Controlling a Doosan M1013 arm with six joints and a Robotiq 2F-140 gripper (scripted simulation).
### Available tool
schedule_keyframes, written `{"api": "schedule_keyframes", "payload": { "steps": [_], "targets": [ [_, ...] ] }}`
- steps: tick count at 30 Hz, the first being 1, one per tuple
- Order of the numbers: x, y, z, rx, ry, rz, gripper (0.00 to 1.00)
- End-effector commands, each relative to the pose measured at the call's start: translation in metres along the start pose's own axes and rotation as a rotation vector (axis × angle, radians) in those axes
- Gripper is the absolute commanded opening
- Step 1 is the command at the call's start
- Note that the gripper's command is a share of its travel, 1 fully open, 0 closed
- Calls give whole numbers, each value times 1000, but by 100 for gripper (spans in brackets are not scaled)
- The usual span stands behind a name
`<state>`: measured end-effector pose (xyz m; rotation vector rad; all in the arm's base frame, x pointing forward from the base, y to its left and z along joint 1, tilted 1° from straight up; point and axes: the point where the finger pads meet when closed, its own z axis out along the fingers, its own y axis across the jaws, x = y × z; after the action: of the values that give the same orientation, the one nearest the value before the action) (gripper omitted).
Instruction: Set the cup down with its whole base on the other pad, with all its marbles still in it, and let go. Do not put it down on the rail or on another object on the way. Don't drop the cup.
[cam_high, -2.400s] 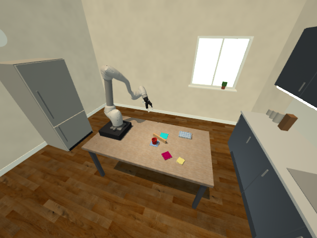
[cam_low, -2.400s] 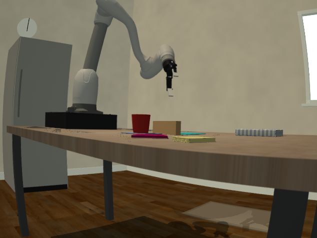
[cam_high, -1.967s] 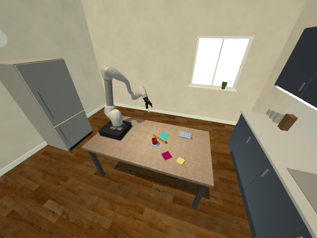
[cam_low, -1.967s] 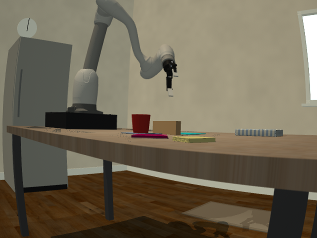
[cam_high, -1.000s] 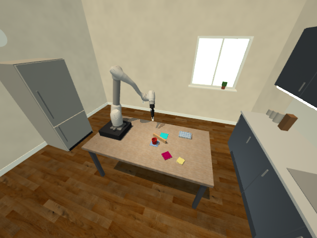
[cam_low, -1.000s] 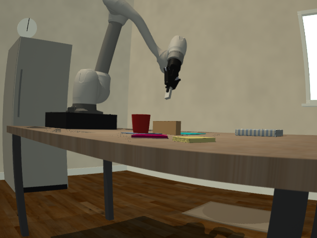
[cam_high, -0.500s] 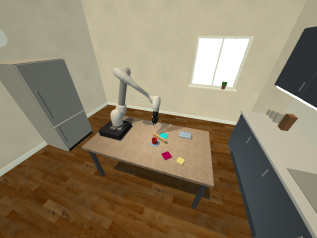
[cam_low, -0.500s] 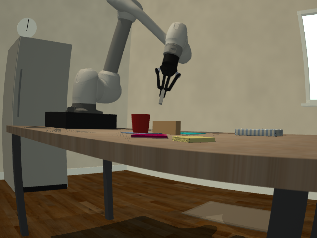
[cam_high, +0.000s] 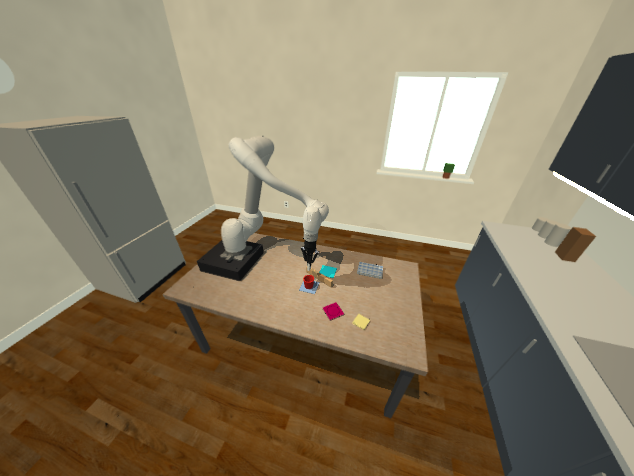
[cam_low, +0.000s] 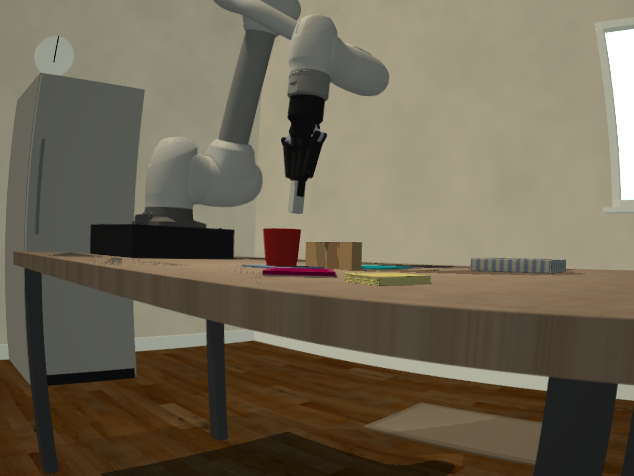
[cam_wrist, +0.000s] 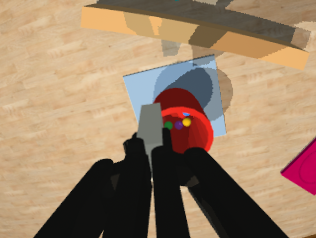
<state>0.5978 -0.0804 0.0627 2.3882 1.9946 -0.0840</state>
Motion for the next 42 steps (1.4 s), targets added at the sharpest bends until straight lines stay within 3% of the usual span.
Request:
{"api": "schedule_keyframes", "payload": {
  "steps": [1, 15, 16, 42],
  "targets": [
    [-35, 14, 6, -15, 59, 247, 0],
    [-48, 18, 7, -19, 73, 313, 0],
    [-48, 18, 7, -19, 73, 313, 59],
    [-48, 18, 7, -19, 73, 313, 59]
  ]
}}
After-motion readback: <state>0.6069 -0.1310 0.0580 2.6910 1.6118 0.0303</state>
